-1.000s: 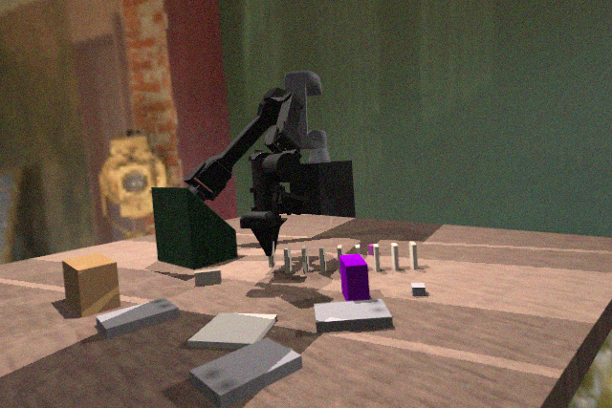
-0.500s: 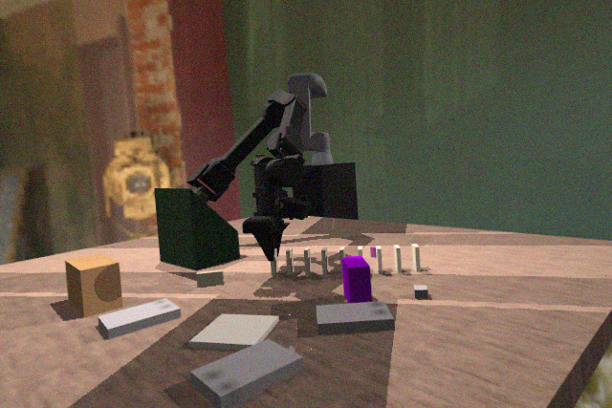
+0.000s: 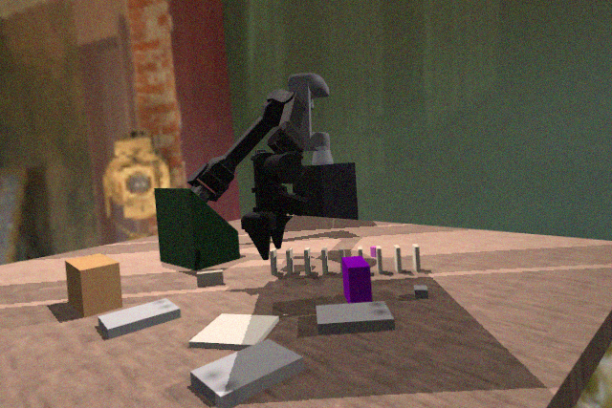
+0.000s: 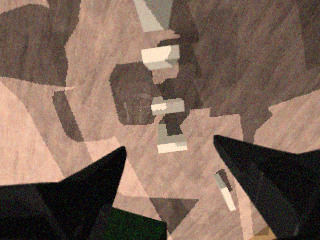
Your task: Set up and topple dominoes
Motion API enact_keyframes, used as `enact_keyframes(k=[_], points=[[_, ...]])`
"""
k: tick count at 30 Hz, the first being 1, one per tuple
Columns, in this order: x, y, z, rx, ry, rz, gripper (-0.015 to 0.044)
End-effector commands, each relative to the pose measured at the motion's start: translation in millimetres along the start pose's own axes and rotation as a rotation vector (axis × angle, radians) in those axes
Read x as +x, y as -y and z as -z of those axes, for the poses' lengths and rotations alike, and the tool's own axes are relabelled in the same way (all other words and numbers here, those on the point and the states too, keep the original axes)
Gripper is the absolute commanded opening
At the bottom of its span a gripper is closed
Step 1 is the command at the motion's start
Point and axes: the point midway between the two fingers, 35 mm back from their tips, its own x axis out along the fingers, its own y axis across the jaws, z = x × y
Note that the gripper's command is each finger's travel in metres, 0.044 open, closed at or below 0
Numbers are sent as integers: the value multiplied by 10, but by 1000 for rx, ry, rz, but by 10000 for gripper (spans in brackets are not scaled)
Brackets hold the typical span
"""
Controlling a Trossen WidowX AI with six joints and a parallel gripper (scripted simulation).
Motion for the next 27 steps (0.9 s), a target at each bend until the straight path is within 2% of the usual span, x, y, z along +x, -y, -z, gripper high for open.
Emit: enact_keyframes(k=[1,3,6,14,17,23,27], points=[[-522,80,-45,-8,9,26,440],[-873,60,-24,-9,7,25,440],[-1164,12,10,-10,7,21,440],[-1192,5,13,-10,8,20,440],[-1065,182,166,-72,7,22,440],[-510,677,874,-322,6,22,440],[-445,710,958,-350,6,22,440]])
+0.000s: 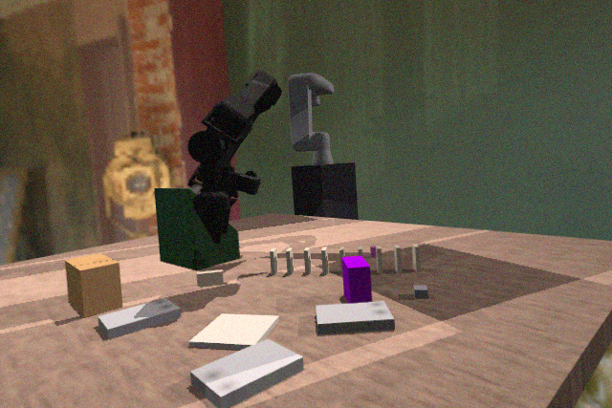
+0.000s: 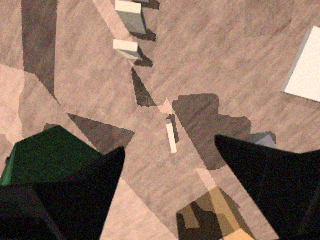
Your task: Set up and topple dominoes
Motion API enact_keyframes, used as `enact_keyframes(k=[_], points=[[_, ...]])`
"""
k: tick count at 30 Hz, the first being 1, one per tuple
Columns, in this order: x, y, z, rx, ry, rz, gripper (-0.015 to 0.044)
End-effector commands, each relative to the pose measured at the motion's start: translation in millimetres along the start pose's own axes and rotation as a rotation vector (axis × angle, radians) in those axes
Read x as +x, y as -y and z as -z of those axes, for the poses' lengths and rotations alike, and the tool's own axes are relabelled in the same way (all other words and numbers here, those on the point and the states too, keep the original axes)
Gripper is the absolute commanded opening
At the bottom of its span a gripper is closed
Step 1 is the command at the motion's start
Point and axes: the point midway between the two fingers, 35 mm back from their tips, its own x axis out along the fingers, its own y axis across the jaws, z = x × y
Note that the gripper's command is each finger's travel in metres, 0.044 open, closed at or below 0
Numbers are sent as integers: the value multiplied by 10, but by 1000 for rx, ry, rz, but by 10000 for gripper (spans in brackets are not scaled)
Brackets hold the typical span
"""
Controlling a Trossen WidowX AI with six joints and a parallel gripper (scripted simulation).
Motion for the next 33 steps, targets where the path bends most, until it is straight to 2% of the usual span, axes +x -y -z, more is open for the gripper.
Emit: enact_keyframes(k=[1,7,14,33], points=[[72,39,105,-70,-2,16,440],[133,46,103,-70,-2,16,440],[713,43,100,-70,1,14,440],[880,28,84,-70,2,13,440]])
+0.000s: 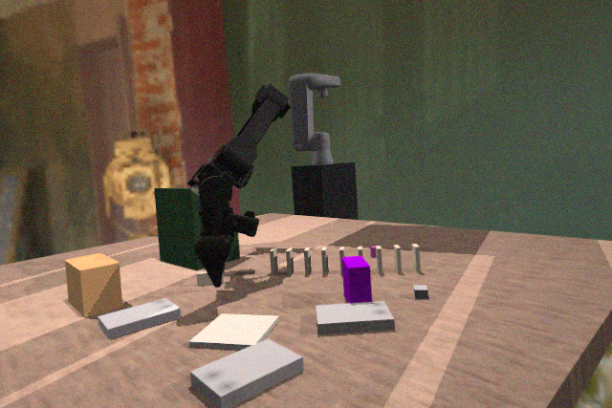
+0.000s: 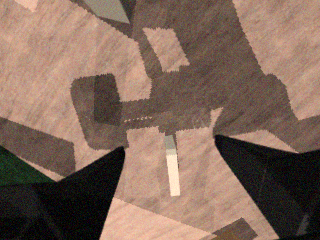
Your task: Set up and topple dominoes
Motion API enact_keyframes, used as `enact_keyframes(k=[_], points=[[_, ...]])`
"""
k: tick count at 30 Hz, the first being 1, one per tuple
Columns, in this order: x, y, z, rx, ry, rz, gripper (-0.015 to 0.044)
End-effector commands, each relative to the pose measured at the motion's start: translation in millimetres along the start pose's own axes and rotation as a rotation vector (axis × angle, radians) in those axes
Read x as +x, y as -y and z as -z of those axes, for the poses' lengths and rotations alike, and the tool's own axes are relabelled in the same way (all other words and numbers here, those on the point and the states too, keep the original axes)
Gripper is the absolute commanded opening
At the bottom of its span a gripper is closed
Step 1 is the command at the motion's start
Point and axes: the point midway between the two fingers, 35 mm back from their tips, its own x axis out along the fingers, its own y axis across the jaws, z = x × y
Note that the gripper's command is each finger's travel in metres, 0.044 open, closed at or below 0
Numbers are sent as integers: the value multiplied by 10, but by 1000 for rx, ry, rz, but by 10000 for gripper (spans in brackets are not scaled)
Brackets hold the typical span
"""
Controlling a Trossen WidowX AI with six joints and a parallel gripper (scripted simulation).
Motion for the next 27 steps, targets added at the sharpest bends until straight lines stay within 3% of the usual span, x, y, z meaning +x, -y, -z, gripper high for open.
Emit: enact_keyframes(k=[1,17,27], points=[[15,-2,-7,4,6,0,440],[15,-2,-7,4,6,0,21],[-4,0,-6,4,6,0,21]])
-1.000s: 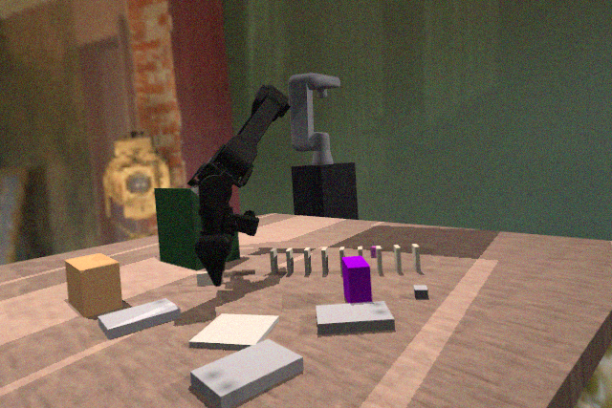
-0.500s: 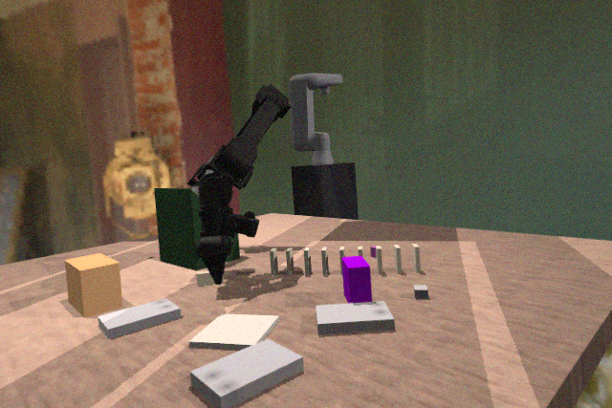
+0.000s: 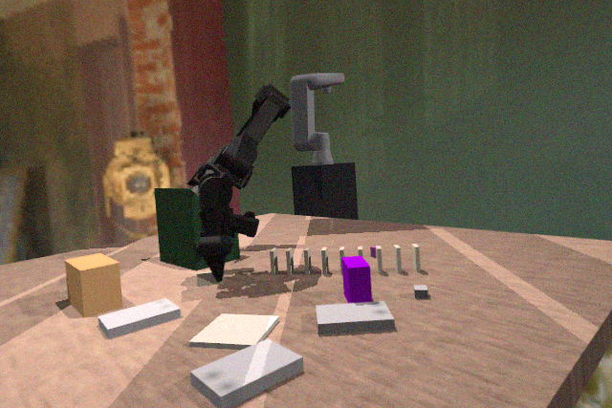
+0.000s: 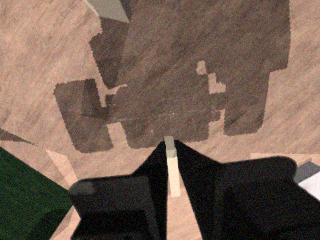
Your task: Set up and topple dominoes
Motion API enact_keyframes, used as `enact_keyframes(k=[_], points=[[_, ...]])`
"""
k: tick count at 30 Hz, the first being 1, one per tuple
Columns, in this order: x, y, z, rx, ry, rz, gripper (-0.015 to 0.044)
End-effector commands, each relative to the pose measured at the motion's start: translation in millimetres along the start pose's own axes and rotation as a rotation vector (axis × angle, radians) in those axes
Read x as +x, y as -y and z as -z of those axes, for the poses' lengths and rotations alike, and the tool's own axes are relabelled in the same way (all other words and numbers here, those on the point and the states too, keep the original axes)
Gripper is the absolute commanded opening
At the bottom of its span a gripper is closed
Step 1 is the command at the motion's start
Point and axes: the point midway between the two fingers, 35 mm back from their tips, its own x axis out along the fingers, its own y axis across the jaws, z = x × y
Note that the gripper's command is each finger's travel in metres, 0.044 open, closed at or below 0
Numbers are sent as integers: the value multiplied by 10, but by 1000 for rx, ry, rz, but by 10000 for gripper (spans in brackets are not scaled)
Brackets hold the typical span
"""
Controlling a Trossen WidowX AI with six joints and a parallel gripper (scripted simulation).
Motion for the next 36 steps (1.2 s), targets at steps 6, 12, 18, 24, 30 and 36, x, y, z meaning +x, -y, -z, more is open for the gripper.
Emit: enact_keyframes(k=[6,12,18,24,30,36], points=[[-688,50,29,3,2,2,21],[-1493,102,69,1,-1,4,21],[-1561,106,72,-23,-2,4,21],[-1618,340,54,205,-2,6,21],[-1696,860,26,752,0,11,21],[-1691,1307,19,1299,5,14,21]])
